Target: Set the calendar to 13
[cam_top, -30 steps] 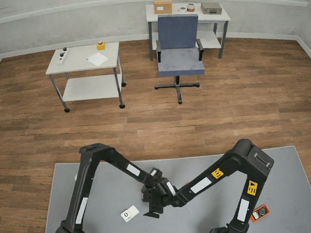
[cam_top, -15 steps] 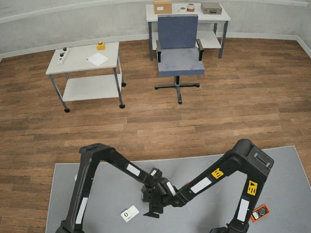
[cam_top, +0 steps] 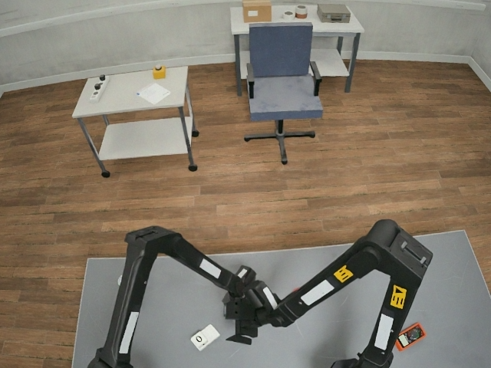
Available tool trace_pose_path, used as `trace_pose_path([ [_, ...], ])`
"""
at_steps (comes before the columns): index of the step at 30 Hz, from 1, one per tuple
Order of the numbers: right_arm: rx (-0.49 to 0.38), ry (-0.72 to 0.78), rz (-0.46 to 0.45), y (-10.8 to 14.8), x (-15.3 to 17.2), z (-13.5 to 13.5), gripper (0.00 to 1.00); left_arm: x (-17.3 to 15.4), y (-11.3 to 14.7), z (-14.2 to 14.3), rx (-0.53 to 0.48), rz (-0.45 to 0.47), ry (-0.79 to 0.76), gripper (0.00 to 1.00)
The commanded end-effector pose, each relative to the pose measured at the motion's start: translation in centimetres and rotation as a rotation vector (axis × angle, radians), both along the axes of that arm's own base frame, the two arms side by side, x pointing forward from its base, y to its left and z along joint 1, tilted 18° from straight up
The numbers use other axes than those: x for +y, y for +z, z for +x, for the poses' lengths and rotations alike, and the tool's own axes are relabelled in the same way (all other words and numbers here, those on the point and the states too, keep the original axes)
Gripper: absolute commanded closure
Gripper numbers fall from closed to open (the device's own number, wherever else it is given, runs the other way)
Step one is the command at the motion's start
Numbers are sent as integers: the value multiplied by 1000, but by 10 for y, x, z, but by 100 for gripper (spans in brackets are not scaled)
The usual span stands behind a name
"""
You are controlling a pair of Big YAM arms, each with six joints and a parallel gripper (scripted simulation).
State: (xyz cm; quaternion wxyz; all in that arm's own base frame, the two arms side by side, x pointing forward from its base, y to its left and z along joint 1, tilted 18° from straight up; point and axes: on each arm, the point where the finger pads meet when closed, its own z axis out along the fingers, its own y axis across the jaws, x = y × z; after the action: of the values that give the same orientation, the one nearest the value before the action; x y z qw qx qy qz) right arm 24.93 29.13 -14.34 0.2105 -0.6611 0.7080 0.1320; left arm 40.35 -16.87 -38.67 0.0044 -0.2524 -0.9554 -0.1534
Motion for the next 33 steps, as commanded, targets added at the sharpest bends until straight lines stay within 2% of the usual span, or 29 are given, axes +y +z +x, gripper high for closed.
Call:
trace_pose_path([
  [1, -19, 2, 15, 4, 7, 10, 0, -19, 33, 4, -17, -9, -7, 60],
  [6, -19, 2, 15, 4, 7, 10, 0, -27, 61, 1, -17, -9, -7, 60],
  [12, -19, 2, 15, 4, 7, 10, 0, -27, 62, 9, -31, -17, 2, 60],
  [13, -19, 2, 15, 4, 7, 10, 0, -13, 52, 5, -9, -7, -3, 60],
  [16, -19, 2, 15, 4, 7, 10, 0, 0, 53, 4, 2, -8, -45, 60],
  [18, -19, 2, 15, 4, 7, 10, 0, 20, 66, 17, -9, -23, -87, 60],
  [25, -19, 2, 15, 4, 7, 10, 0, 103, 80, 17, -18, -33, -91, 60],
  [27, -19, 2, 15, 4, 7, 10, 0, 120, 85, 11, -27, -30, -61, 60],
  [30, -19, 2, 15, 4, 7, 10, 0, 121, 87, 6, -28, -27, -65, 60],
  [33, -19, 2, 15, 4, 7, 10, 0, 147, 94, -8, -31, -12, -23, 60],
])
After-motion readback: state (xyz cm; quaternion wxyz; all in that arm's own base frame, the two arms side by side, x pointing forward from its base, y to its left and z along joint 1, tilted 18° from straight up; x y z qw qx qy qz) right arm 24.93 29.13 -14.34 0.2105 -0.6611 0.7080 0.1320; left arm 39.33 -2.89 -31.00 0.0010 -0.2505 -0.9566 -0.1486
